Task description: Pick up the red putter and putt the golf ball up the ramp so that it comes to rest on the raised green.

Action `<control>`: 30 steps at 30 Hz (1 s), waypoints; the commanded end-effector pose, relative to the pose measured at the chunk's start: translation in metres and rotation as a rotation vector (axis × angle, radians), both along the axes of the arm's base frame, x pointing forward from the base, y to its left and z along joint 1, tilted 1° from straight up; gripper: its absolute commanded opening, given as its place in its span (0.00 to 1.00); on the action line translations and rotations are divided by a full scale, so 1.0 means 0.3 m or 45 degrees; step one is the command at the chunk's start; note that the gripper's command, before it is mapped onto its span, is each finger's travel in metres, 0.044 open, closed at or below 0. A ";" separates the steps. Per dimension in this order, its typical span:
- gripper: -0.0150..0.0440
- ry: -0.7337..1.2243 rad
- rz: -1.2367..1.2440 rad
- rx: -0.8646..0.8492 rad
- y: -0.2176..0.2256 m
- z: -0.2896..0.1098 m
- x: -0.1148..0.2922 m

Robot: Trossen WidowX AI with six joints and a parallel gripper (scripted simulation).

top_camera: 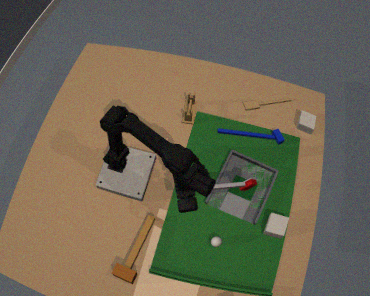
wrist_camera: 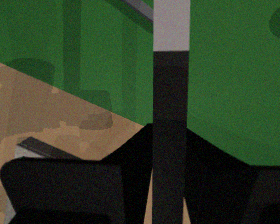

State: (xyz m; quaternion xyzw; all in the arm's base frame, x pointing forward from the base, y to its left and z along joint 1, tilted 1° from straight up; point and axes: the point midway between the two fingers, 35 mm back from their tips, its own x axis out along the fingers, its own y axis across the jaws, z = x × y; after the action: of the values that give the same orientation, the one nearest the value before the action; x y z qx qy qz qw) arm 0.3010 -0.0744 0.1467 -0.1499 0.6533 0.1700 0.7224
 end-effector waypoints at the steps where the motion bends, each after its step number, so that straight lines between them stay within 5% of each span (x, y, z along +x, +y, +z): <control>1: 0.25 0.004 -0.123 -0.011 -0.076 0.010 -0.010; 22: 0.25 0.089 -0.772 -0.053 -0.442 0.033 -0.202; 30: 0.25 0.092 -0.793 -0.054 -0.454 0.013 -0.209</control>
State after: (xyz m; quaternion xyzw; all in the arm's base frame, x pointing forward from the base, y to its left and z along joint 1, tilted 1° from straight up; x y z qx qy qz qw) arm 0.2372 -0.2087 0.1545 0.0461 0.6981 -0.0638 0.7117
